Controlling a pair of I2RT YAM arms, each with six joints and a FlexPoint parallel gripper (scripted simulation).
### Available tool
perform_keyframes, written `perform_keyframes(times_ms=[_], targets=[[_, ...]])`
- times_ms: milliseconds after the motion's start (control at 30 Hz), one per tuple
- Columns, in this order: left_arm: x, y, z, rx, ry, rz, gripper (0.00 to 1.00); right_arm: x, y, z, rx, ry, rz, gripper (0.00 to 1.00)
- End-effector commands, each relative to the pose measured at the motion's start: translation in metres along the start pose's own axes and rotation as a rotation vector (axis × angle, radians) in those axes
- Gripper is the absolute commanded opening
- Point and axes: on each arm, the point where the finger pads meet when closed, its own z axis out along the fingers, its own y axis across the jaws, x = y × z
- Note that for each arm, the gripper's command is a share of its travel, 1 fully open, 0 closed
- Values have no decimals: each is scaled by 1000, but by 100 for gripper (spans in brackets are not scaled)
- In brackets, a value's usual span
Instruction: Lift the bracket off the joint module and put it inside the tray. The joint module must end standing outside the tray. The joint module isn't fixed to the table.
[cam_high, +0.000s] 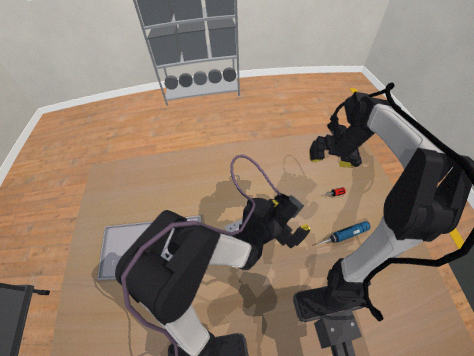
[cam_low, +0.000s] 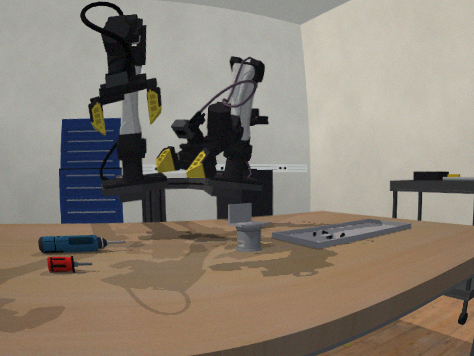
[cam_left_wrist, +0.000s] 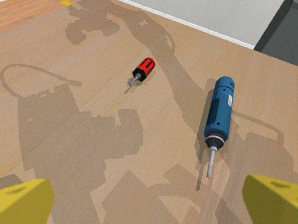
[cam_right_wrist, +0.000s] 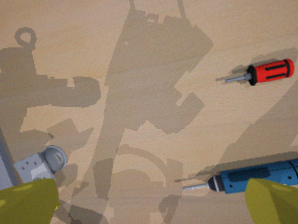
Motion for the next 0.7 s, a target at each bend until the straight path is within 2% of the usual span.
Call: perform_keyframes(times_ms=[0, 100, 200, 333, 667], targets=[[4, 5, -22, 22, 101, 30, 100, 6, 40, -35, -104, -14, -285, 100], [7, 16, -35, 6, 152, 38, 100, 15, 65, -46, -162, -16, -458, 100], [12, 18, -40, 6, 184, 40, 100, 20, 72, -44, -186, 3, -514, 100], [20, 35, -64, -23, 268, 49, 100, 39, 109, -74, -273, -48, -783, 100], [48, 67, -120, -52, 506, 73, 100, 95, 169, -123, -483, -137, -1344, 100]])
